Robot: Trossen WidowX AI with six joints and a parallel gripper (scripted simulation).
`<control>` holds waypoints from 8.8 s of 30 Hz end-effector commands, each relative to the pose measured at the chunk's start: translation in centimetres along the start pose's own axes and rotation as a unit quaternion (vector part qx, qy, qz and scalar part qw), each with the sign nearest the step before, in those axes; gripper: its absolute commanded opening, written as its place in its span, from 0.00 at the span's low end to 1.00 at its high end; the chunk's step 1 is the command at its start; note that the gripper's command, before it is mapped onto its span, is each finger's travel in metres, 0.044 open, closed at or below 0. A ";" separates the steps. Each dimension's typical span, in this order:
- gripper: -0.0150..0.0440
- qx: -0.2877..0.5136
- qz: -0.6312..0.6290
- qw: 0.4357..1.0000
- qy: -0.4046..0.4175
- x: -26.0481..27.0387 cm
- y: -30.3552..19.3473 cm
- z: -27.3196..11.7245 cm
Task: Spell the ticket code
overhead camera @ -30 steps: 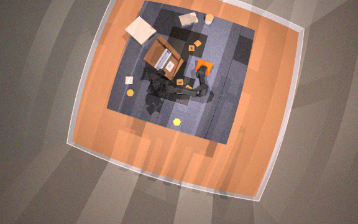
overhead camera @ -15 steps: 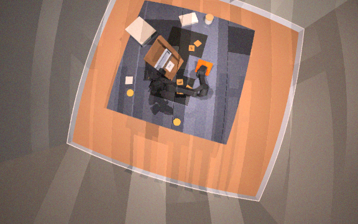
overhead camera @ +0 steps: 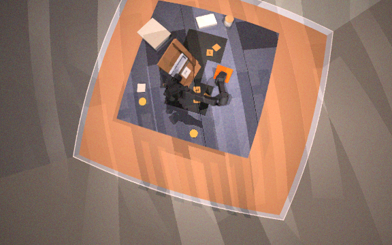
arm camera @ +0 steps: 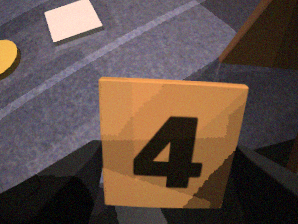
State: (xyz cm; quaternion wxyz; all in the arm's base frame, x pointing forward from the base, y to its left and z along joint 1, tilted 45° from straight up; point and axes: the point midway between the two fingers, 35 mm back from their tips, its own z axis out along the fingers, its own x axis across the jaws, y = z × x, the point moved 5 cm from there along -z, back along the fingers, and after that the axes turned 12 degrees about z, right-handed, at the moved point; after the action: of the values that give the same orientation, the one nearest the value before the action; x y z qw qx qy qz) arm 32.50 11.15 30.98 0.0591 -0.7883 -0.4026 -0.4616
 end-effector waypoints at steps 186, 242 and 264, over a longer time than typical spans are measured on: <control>0.25 0.002 -0.002 1.000 -0.003 -9.3 2.0 0.3; 0.25 0.002 -0.002 1.000 -0.004 -13.5 2.7 0.4; 0.25 0.002 -0.002 1.000 -0.005 -15.1 3.1 0.4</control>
State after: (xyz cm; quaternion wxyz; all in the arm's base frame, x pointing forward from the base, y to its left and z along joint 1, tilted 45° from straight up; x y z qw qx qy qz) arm 31.26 0.70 20.33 0.0557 -0.7889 -0.4052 -0.4587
